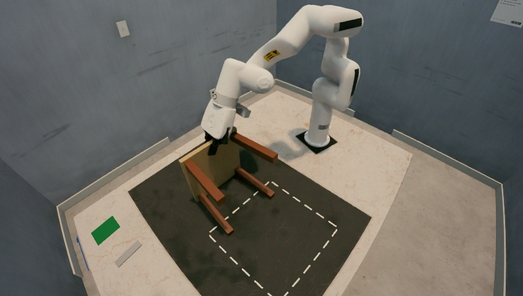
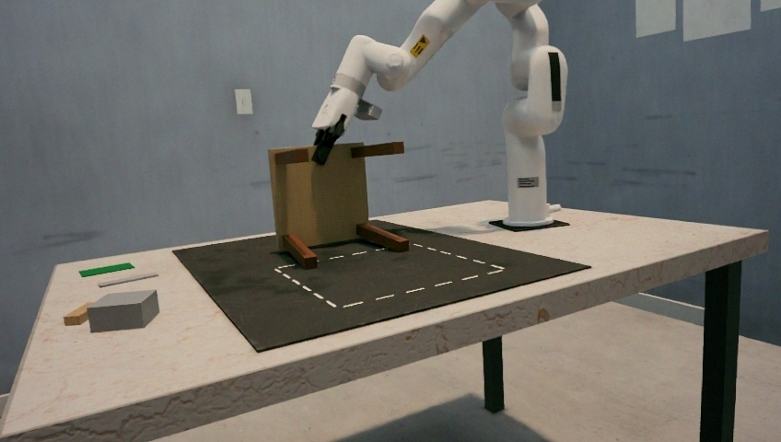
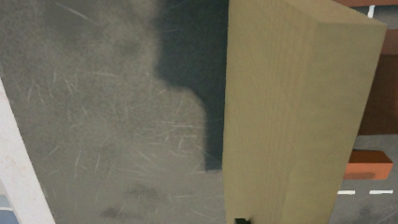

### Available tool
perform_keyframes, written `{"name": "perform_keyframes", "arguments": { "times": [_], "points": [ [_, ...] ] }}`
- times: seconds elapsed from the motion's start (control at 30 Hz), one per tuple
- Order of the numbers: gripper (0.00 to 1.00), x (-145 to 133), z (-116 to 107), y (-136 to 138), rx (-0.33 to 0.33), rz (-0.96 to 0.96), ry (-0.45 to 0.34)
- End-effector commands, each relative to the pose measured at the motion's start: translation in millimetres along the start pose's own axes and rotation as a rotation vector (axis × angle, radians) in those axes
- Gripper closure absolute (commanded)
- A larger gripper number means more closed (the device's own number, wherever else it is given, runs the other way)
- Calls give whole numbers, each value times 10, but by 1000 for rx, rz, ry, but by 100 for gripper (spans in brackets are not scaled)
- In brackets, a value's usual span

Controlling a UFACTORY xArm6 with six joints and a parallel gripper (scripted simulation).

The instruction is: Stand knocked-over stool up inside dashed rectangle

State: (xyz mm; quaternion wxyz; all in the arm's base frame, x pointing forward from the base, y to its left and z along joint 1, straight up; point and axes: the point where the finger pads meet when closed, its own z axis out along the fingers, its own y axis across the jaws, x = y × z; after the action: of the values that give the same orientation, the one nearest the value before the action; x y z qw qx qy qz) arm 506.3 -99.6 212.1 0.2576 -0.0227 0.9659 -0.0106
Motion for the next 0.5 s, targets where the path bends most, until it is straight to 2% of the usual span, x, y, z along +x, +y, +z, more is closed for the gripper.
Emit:
{"name": "perform_keyframes", "arguments": {
  "times": [0.0, 0.47],
  "points": [
    [79, -34, -36, 24, 15, -7, -3],
    [79, -113, -173, 220, 92, -51, -3]
  ]
}}
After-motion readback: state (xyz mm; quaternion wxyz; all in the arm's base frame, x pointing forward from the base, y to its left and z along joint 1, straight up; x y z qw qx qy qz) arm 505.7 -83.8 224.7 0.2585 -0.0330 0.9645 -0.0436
